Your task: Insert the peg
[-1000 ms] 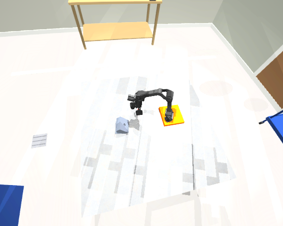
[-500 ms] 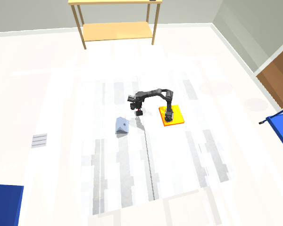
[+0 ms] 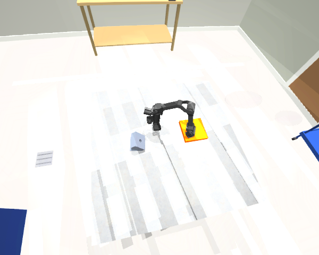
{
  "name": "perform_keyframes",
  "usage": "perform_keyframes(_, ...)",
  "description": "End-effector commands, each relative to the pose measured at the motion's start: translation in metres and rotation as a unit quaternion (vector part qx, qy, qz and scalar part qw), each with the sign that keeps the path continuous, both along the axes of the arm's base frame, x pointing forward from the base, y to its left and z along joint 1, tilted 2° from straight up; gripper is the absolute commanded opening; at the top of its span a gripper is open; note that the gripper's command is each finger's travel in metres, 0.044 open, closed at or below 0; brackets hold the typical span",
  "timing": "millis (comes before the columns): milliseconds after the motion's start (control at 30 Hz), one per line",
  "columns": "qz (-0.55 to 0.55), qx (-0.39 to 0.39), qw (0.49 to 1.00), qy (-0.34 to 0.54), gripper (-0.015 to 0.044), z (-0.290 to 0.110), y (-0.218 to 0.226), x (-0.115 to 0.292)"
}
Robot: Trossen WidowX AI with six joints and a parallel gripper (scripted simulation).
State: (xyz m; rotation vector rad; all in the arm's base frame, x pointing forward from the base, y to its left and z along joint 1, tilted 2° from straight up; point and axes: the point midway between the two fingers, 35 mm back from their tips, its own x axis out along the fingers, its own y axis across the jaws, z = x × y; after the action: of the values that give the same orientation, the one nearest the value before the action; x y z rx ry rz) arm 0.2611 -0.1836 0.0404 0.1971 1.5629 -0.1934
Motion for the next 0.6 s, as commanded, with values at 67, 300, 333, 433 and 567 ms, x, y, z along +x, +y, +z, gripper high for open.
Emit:
perform_keyframes(67, 0.0, -0.001, 1.0, -0.001, 0.0, 0.004, -0.001, 0.001)
perform_keyframes(300, 0.001, 0.0, 1.0, 0.001, 0.0, 0.03, -0.001, 0.002)
perform_keyframes(333, 0.001, 0.0, 1.0, 0.001, 0.0, 0.035, -0.001, 0.002)
perform_keyframes(433, 0.001, 0.0, 1.0, 0.001, 0.0, 0.046, -0.001, 0.002)
perform_keyframes(567, 0.001, 0.0, 1.0, 0.002, 0.0, 0.062, -0.001, 0.001)
